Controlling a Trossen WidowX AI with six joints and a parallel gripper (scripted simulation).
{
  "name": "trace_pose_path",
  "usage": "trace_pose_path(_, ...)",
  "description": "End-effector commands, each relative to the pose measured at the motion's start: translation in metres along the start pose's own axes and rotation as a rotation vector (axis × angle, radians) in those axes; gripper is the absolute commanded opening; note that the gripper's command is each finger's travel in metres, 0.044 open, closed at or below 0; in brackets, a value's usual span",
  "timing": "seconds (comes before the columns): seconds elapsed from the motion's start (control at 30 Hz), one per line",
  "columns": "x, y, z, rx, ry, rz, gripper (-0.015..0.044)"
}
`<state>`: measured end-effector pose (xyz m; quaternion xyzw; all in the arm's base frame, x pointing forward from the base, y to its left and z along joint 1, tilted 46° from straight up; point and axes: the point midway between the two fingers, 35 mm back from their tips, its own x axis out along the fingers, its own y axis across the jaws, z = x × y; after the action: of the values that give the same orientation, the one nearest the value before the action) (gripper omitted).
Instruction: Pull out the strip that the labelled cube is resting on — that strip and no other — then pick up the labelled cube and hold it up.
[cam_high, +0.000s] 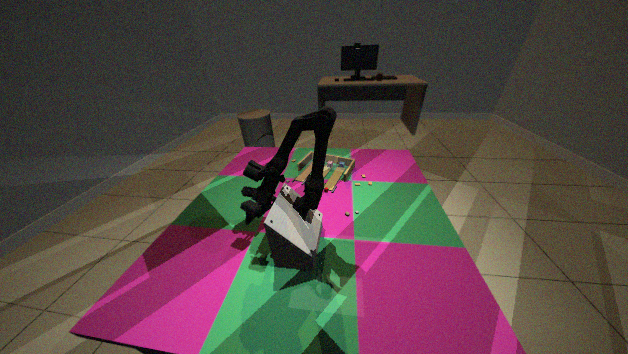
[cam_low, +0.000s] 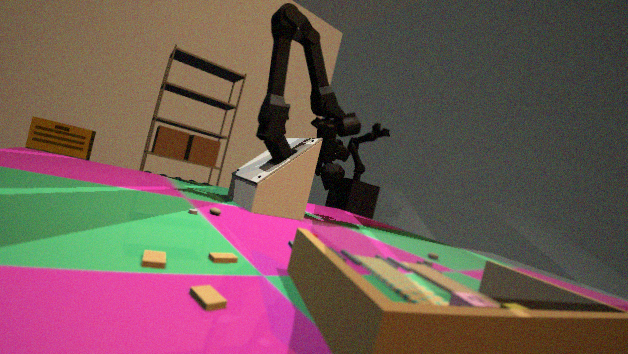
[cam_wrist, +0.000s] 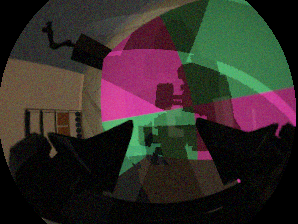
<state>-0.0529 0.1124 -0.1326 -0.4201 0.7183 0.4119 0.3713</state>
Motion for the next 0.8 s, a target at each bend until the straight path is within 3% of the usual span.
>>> trace_pose_path(0.0, 0.0, 0.0, 0.001, 0.0, -0.004, -0.001, 0.04)
trace_pose_path(0.3, -0.038, -0.044, 0.054, 0.042, -0.298, -0.137, 0.04)
trace_pose_path(0.53, -0.105, -0.118, 0.091, 0.159, -0.6, -0.417, 0.04)
trace_pose_path(0.77, -0.183, -0.202, 0.076, 0.393, -0.79, -0.761, 0.04)
